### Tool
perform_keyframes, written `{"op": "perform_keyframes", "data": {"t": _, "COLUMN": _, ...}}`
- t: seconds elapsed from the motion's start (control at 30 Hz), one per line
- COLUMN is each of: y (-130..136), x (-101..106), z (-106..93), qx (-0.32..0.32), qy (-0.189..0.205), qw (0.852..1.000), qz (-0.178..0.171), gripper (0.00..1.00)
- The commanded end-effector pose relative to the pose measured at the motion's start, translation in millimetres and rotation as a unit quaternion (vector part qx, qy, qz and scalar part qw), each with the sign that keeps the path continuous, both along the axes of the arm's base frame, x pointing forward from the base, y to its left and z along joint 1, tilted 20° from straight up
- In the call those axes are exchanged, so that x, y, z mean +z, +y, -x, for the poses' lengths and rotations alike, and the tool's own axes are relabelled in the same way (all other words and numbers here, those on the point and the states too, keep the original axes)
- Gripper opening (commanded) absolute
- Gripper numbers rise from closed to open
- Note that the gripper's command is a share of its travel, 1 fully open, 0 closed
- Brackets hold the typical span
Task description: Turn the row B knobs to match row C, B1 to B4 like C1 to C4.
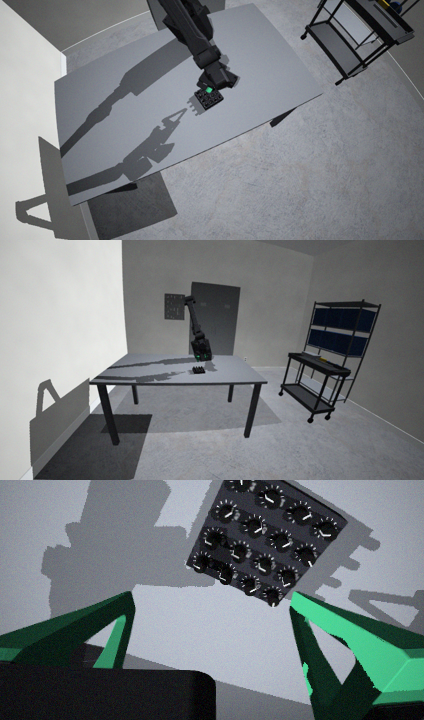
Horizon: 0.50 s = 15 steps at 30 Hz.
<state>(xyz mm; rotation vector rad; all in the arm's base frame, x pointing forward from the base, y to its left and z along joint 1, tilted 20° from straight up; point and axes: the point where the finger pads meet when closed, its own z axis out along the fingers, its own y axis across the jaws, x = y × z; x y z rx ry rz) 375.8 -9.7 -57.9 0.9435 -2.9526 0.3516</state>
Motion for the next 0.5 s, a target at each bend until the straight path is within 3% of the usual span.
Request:
{"op": "perform_keyframes", "data": {"t": 0.0, "y": -12.5, "x": -12.6, "z": -5.3, "qx": -0.072, "qy": -0.030, "qw": 0.997, "qz": 0.003, "gripper": 1.00}}
{"op": "perform_keyframes", "data": {"t": 0.23, "y": -25.1, "x": -21.2, "z": -15.7, "qx": -0.130, "qy": -0.069, "qw": 0.989, "qz": 0.010, "gripper": 1.00}}
{"op": "perform_keyframes", "data": {"t": 0.47, "y": -42.5, "x": -31.4, "z": -28.0, "qx": -0.207, "qy": -0.120, "qw": 0.971, "qz": 0.015, "gripper": 1.00}}
